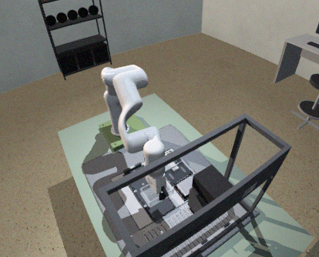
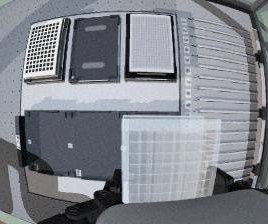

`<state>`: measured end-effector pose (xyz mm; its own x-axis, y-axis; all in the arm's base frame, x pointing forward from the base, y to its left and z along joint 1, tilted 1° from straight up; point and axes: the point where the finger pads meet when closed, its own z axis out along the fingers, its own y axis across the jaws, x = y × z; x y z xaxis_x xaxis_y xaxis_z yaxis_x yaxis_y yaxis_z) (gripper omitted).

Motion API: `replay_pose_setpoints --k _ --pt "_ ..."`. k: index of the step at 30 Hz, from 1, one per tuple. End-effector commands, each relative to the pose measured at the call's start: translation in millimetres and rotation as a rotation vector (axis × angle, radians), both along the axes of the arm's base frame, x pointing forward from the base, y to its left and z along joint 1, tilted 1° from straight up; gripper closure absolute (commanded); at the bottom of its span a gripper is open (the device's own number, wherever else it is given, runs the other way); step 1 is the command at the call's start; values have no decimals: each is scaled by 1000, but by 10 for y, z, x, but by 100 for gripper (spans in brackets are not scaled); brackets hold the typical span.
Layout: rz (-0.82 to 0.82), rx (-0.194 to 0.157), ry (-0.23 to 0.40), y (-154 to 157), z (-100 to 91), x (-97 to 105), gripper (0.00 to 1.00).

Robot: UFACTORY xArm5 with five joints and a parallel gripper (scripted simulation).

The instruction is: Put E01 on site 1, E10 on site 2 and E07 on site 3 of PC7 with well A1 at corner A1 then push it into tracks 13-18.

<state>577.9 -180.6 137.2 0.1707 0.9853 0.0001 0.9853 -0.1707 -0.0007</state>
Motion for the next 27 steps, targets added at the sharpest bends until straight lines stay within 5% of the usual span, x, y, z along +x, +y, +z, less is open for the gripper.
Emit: replay_pose_setpoints --k 1,27 --pt "0 18 -10 -2 -47 11 100" --pt "0 18 -10 5 -447 15 100"
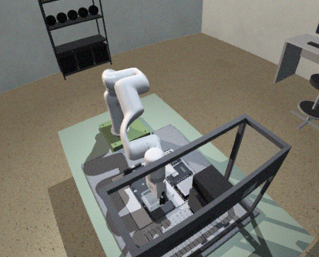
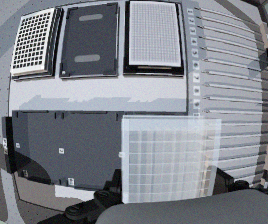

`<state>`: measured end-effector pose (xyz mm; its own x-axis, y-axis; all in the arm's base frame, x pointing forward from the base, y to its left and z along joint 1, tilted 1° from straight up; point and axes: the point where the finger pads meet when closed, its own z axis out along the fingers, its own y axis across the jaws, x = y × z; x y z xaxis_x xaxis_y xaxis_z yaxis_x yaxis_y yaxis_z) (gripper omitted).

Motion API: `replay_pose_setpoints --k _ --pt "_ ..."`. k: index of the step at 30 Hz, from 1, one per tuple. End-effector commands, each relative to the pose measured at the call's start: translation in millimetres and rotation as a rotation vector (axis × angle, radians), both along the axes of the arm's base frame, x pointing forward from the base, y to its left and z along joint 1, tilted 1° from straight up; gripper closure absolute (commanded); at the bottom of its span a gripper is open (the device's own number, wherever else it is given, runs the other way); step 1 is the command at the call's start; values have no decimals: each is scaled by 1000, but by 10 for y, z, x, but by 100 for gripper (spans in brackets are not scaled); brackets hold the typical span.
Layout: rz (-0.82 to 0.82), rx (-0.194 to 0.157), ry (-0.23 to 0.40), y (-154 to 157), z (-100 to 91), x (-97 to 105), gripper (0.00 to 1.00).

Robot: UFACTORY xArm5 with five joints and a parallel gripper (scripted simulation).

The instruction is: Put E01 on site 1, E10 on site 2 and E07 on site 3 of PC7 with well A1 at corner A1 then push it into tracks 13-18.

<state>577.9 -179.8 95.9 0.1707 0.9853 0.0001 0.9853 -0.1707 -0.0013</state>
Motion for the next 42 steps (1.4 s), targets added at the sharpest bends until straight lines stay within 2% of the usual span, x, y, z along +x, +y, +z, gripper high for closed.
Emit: replay_pose_setpoints --k 1,34,42 --pt "0 18 -11 -4 -34 14 100" --pt "0 18 -11 6 -535 18 100" --pt "0 18 -11 7 -608 19 100"
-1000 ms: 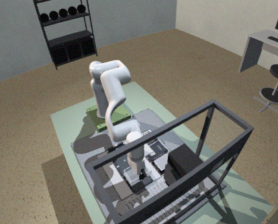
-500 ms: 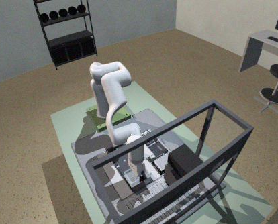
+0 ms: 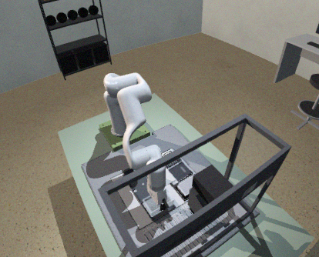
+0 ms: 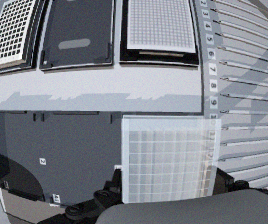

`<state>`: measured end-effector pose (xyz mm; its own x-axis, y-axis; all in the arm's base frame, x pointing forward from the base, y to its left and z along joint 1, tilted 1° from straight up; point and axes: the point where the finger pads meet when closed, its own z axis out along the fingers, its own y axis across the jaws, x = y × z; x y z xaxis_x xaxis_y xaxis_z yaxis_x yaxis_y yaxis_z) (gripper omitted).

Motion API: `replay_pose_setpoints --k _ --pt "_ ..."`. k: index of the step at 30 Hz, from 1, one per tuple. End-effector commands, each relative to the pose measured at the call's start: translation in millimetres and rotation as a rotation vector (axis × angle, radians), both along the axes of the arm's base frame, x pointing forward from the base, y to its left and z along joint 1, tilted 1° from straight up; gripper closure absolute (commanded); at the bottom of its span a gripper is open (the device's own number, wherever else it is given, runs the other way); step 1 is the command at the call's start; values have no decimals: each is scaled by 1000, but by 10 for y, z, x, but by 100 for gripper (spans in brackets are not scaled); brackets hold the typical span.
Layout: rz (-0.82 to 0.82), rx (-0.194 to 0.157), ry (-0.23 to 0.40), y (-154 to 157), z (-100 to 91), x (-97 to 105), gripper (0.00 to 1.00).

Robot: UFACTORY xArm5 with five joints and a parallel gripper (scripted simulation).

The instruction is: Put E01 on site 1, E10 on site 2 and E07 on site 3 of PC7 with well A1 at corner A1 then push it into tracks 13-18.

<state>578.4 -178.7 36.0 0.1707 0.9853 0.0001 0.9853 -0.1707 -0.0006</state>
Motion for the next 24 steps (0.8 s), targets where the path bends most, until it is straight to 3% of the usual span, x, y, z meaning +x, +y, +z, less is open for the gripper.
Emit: replay_pose_setpoints --k 1,24 --pt "0 18 -10 -4 -10 14 100" --pt "0 18 -10 -3 -50 14 100"
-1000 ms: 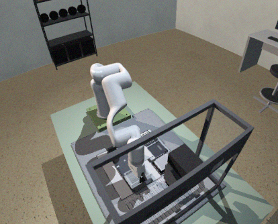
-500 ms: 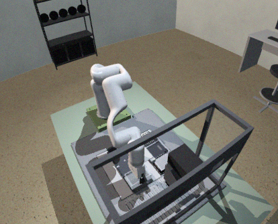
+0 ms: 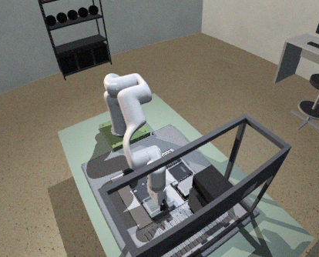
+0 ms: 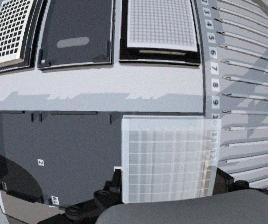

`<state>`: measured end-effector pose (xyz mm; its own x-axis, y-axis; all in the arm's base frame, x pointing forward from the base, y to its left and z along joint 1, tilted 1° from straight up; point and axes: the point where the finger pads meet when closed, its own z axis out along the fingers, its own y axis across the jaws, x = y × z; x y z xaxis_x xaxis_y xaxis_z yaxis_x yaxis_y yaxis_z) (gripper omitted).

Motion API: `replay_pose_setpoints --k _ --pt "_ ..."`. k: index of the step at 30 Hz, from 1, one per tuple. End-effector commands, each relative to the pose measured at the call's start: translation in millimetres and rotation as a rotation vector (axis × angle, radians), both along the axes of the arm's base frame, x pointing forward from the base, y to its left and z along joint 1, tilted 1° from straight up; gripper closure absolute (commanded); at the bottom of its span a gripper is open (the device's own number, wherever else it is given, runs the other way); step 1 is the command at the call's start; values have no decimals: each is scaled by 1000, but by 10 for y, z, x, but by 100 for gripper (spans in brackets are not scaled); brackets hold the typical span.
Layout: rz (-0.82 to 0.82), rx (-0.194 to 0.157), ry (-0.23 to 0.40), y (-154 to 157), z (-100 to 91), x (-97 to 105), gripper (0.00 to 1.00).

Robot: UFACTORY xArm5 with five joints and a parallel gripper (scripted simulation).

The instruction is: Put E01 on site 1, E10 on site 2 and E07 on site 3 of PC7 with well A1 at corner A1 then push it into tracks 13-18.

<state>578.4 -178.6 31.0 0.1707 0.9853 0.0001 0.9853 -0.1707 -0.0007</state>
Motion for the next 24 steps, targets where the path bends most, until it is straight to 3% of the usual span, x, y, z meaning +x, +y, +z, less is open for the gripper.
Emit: replay_pose_setpoints --k 1,24 --pt "0 18 -10 -4 -6 14 100" --pt "0 18 -10 -3 -94 15 100"
